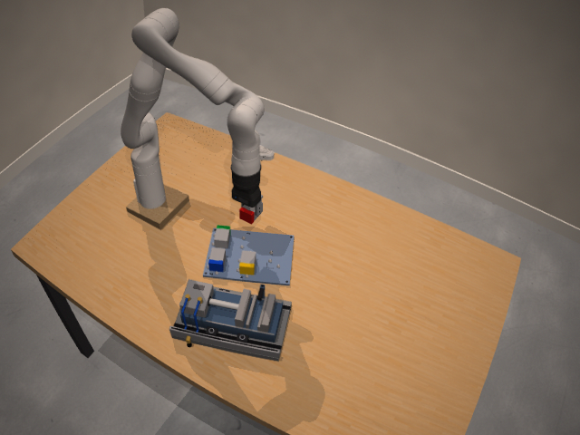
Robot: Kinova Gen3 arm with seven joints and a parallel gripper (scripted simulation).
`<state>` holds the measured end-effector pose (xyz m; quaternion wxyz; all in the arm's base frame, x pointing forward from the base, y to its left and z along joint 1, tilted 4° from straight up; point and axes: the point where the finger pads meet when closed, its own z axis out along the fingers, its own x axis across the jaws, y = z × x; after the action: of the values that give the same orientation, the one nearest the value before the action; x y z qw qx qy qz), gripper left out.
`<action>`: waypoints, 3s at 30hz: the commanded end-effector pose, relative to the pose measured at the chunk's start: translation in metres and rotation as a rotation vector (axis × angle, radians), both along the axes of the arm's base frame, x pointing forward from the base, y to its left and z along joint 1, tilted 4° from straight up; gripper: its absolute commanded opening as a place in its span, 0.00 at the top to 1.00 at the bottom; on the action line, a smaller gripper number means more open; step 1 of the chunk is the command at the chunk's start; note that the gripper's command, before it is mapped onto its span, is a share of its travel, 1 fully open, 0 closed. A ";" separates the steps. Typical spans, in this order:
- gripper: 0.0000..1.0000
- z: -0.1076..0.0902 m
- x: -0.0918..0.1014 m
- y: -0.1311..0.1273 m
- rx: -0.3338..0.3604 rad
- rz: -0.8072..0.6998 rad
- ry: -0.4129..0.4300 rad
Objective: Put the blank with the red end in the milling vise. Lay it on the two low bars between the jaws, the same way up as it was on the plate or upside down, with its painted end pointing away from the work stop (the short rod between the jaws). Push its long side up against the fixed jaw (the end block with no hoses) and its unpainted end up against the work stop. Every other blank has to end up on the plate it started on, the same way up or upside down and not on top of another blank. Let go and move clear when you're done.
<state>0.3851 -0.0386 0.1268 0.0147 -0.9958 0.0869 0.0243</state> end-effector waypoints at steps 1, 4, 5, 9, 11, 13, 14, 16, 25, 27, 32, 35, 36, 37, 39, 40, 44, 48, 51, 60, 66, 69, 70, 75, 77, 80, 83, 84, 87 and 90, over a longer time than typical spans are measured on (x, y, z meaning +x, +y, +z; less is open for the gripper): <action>1.00 0.000 0.001 -0.002 0.003 0.025 -0.001; 1.00 0.000 0.001 -0.001 0.002 0.043 -0.003; 1.00 0.000 0.001 -0.001 0.003 0.058 -0.004; 1.00 0.000 0.001 -0.001 0.007 0.119 -0.005; 1.00 0.000 0.001 -0.001 0.008 0.150 -0.006; 1.00 0.000 0.001 -0.001 0.010 0.180 -0.007; 1.00 0.000 0.001 -0.002 0.011 0.196 -0.007; 1.00 0.000 0.001 -0.002 0.013 0.226 -0.008; 1.00 0.000 0.001 -0.001 0.015 0.285 -0.010; 1.00 0.000 0.001 -0.001 0.016 0.296 -0.011; 1.00 0.000 0.001 -0.002 0.018 0.323 -0.011; 1.00 0.000 0.001 -0.002 0.019 0.339 -0.011; 1.00 0.000 0.001 -0.002 0.019 0.339 -0.011; 1.00 0.000 0.001 -0.002 0.019 0.339 -0.011; 1.00 -0.001 0.003 -0.007 0.018 0.340 -0.012; 1.00 -0.001 0.005 -0.011 0.018 0.340 -0.012; 1.00 -0.002 0.010 -0.023 0.019 0.340 -0.011; 1.00 -0.003 0.016 -0.035 0.019 0.340 -0.011; 1.00 -0.004 0.020 -0.044 0.019 0.339 -0.011; 1.00 -0.004 0.029 -0.063 0.016 0.343 -0.013; 1.00 -0.005 0.037 -0.081 0.018 0.341 -0.012; 1.00 -0.006 0.041 -0.090 0.019 0.339 -0.011; 1.00 -0.006 0.041 -0.090 0.019 0.339 -0.011; 1.00 -0.005 0.046 -0.100 0.015 0.344 -0.014; 1.00 -0.005 0.049 -0.106 0.016 0.343 -0.013; 1.00 -0.006 0.053 -0.115 0.017 0.342 -0.012; 1.00 -0.007 0.057 -0.124 0.018 0.341 -0.012; 1.00 -0.008 0.058 -0.127 0.018 0.340 -0.012; 1.00 -0.008 0.061 -0.133 0.019 0.339 -0.011; 1.00 -0.006 0.063 -0.137 0.014 0.344 -0.014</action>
<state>0.4456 -0.1721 0.1206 0.0182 -0.9959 -0.0863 0.0214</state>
